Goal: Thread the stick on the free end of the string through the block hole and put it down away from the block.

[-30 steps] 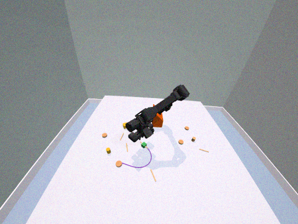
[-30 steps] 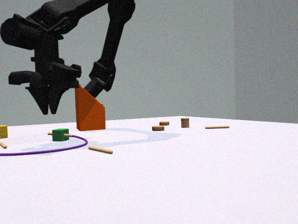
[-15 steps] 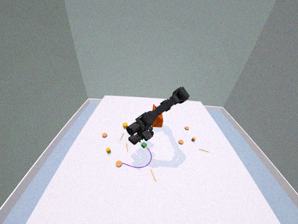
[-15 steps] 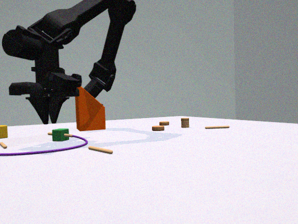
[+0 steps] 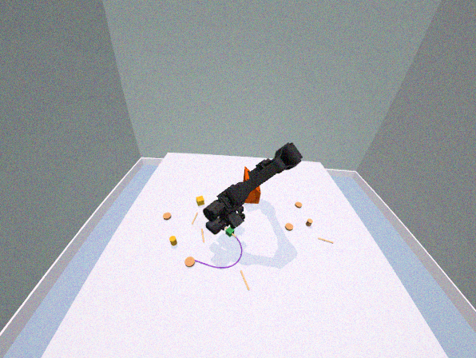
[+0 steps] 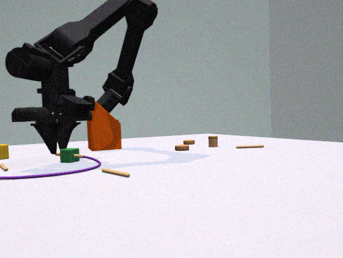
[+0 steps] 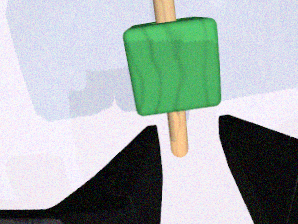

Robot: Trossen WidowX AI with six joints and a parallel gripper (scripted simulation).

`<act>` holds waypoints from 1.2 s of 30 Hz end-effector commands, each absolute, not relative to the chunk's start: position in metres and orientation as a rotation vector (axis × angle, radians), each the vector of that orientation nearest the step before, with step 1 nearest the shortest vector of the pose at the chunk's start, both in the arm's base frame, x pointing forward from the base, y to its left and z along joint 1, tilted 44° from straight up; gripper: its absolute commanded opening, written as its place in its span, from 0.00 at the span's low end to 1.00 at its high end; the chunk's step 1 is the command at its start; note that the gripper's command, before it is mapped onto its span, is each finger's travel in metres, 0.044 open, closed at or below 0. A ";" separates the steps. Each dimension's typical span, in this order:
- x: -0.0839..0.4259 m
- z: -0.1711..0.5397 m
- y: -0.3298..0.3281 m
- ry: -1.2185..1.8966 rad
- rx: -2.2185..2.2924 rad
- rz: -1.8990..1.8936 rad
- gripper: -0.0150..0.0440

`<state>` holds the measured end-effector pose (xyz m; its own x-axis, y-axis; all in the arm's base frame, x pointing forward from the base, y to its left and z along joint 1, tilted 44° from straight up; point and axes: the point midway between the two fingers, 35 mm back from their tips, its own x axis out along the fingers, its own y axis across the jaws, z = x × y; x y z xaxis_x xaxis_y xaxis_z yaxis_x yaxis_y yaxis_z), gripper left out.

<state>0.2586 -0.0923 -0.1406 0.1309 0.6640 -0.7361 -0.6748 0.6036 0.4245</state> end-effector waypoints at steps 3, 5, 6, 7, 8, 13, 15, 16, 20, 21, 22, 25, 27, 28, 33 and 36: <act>0.257 -0.147 -0.084 1.061 -0.002 0.974 0.46; 0.257 -0.147 -0.083 1.061 -0.002 0.974 0.46; 0.257 -0.147 -0.083 1.061 -0.002 0.974 0.46; 0.257 -0.147 -0.083 1.061 -0.002 0.974 0.46; 0.257 -0.147 -0.083 1.061 -0.002 0.974 0.46; 0.258 -0.146 -0.085 1.062 -0.009 0.975 0.37; 0.258 -0.146 -0.085 1.062 -0.009 0.975 0.29; 0.258 -0.146 -0.085 1.062 -0.009 0.975 0.25; 0.258 -0.146 -0.085 1.062 -0.009 0.975 0.25; 0.258 -0.146 -0.085 1.062 -0.009 0.975 0.25; 0.258 -0.146 -0.085 1.062 -0.009 0.975 0.25; 0.257 -0.147 -0.085 1.045 0.000 0.974 0.25; 0.257 -0.148 -0.084 1.017 0.014 0.973 0.25; 0.257 -0.149 -0.084 1.004 0.021 0.973 0.25; 0.257 -0.149 -0.084 1.004 0.022 0.977 0.25; 0.257 -0.149 -0.084 1.002 0.024 0.977 0.25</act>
